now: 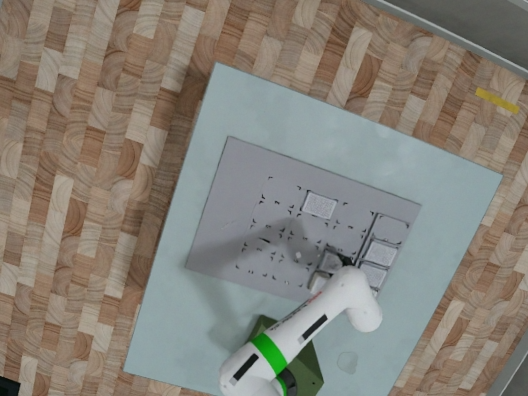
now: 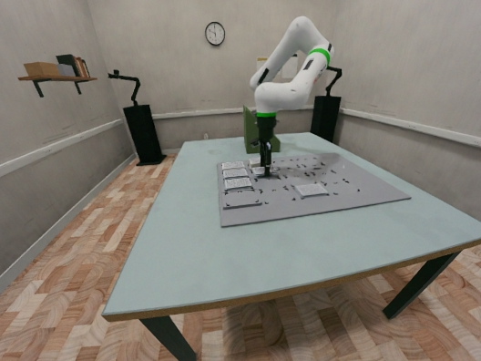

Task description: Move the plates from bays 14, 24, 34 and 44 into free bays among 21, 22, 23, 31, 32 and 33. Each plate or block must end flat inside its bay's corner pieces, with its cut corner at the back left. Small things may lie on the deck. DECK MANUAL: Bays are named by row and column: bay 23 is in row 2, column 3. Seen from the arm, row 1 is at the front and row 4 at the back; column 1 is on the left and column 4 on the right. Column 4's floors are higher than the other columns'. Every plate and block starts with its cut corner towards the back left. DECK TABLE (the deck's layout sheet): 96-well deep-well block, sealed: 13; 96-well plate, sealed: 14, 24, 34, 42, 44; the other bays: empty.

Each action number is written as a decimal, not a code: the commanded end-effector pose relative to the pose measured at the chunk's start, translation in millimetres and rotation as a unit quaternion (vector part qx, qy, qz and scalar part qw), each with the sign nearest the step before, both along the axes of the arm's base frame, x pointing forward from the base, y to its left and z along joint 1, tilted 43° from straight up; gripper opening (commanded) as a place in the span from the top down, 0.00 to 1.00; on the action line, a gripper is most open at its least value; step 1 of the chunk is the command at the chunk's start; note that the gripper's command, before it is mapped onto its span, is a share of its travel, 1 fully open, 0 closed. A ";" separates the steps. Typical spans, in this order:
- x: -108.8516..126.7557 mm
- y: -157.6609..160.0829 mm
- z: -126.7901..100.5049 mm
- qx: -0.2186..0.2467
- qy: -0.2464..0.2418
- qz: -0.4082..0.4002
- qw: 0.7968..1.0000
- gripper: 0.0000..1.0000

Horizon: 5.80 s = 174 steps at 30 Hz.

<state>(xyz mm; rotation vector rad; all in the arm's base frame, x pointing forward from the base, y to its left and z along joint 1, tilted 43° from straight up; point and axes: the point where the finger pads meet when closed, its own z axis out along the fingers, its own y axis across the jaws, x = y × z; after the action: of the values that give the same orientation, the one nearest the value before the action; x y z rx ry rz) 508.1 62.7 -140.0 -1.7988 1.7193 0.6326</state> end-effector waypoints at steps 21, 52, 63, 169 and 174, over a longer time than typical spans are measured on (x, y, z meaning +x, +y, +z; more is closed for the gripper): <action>0.9 3.7 -4.5 0.000 -0.001 0.000 1.000 0.90; 1.1 5.7 -6.7 0.000 -0.001 0.000 1.000 0.90; 1.1 5.7 -6.7 0.000 -0.001 0.000 1.000 0.90; 1.3 9.1 -10.3 0.000 -0.001 0.000 1.000 0.30; 1.3 9.1 -10.3 0.000 -0.001 0.000 1.000 0.30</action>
<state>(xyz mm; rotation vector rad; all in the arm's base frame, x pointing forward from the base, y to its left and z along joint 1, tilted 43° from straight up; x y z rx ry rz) 508.8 72.8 -150.8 -1.7988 1.7194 0.6325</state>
